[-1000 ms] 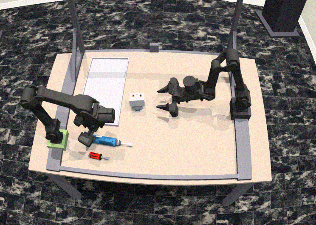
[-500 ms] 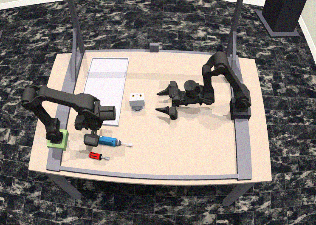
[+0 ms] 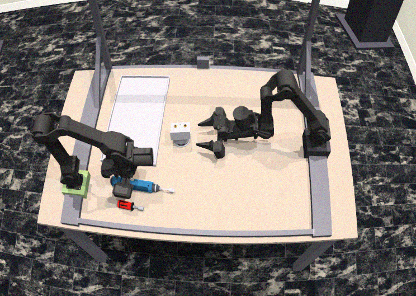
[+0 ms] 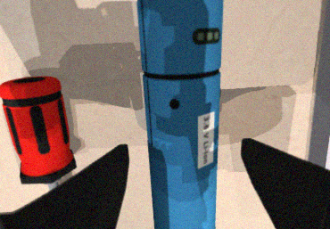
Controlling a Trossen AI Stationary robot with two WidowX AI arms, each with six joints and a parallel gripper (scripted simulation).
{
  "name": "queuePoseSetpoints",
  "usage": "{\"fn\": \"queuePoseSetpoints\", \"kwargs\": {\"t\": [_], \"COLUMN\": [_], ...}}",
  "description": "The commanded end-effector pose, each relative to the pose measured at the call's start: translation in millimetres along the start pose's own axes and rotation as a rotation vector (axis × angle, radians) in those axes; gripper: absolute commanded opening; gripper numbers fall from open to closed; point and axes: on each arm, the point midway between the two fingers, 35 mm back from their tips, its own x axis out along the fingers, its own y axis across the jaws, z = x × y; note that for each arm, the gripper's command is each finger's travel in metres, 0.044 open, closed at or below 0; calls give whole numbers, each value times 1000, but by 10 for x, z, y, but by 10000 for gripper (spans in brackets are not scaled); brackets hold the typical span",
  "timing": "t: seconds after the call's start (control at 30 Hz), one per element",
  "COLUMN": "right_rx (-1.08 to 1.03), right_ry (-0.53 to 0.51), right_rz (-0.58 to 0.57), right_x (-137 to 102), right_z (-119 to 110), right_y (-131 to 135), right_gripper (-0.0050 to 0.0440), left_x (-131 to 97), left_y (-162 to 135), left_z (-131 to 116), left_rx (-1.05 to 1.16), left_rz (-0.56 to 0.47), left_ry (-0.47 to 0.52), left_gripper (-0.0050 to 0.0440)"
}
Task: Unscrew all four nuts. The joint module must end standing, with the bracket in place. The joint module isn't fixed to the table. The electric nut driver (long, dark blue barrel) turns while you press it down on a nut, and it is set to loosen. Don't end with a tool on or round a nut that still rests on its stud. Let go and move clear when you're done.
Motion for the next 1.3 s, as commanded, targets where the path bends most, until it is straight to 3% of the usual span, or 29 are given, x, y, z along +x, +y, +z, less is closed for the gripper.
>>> {"fn": "queuePoseSetpoints", "kwargs": {"t": [0.0, 0.3, 0.63, 0.67, 0.73, 0.87, 1.0, 1.1, 1.27], "right_rx": [-3, -3, -3, -3, -3, -3, -3, -3, -3], "right_ry": [9, 9, 26, 32, 44, 45, 45, 45, 45], "right_rz": [2, 2, -2, -3, -5, -5, -5, -5, -5], "right_x": [150, 218, 180, 143, 62, -43, -320, -442, -442], "right_z": [-34, -34, -66, -89, -106, -103, -95, -88, -88], "right_y": [3, 3, -5, -10, -12, -12, -11, -9, -9], "right_gripper": [265, 224, 157, 133, 163, 163, 163, 163, 163], "left_x": [156, 368, 640, 656, 686, 710, 684, 681, 671], "left_y": [-3, -3, -4, -4, -4, -4, -5, -6, -7], "left_z": [99, 110, 119, 118, 119, 120, 169, 169, 236], "left_rx": [4, 4, 4, 4, 4, 4, 4, 4, 4], "left_rz": [-3, -3, -3, -3, -3, -3, -3, -3, -2], "left_ry": [-27, -29, -30, -30, -30, -30, -40, -40, -55], "left_gripper": [395, 395, 395, 395, 395, 395, 308, 295, 262]}}
